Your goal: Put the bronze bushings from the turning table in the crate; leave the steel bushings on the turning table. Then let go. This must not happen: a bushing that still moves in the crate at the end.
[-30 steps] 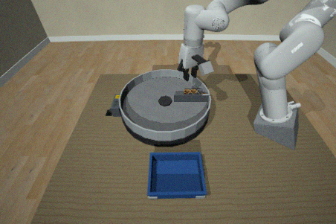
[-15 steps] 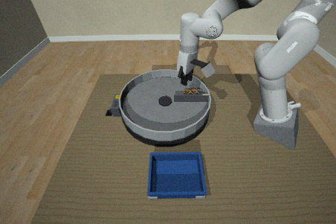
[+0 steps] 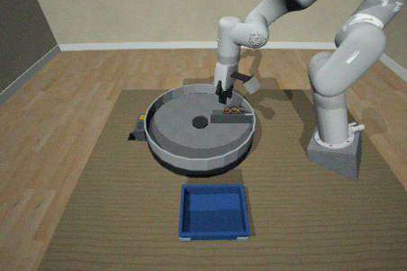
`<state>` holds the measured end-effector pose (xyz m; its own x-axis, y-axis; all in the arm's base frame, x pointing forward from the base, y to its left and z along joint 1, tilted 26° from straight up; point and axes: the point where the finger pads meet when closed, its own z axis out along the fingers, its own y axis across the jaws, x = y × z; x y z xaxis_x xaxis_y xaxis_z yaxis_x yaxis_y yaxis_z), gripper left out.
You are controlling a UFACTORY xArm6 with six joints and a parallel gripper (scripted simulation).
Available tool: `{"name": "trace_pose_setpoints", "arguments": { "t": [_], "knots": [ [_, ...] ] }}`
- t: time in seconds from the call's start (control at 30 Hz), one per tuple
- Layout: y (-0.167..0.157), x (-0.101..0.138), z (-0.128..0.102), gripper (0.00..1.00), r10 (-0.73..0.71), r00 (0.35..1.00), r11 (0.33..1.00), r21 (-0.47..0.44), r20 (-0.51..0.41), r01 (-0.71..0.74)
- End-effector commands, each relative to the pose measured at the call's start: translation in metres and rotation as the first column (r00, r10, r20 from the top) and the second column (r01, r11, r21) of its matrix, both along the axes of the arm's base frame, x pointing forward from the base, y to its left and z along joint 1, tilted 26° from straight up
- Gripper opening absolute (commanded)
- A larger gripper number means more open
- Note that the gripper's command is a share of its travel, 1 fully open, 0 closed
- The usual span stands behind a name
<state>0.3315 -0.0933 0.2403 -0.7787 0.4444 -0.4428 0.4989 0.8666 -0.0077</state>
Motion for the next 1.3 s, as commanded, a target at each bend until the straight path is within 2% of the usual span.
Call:
{"name": "trace_pose_setpoints", "arguments": {
  "t": [0.0, 0.73, 0.97, 1.27],
  "knots": [
    [0.0, 0.001, 0.001, 0.4, 0.0, 1.0, 1.0, -0.001, 0.003, 0.0],
    [-0.003, 0.001, 0.002, 0.4, 0.001, 1.0, 1.0, -0.001, 0.003, -0.001],
    [-0.008, 0.01, -0.018, 0.4, 0.001, 1.0, 1.0, 0.0, 0.003, -0.001],
    [-0.009, 0.011, -0.019, 0.4, 0.001, 1.0, 1.0, 0.0, 0.003, -0.001]
  ]
}}
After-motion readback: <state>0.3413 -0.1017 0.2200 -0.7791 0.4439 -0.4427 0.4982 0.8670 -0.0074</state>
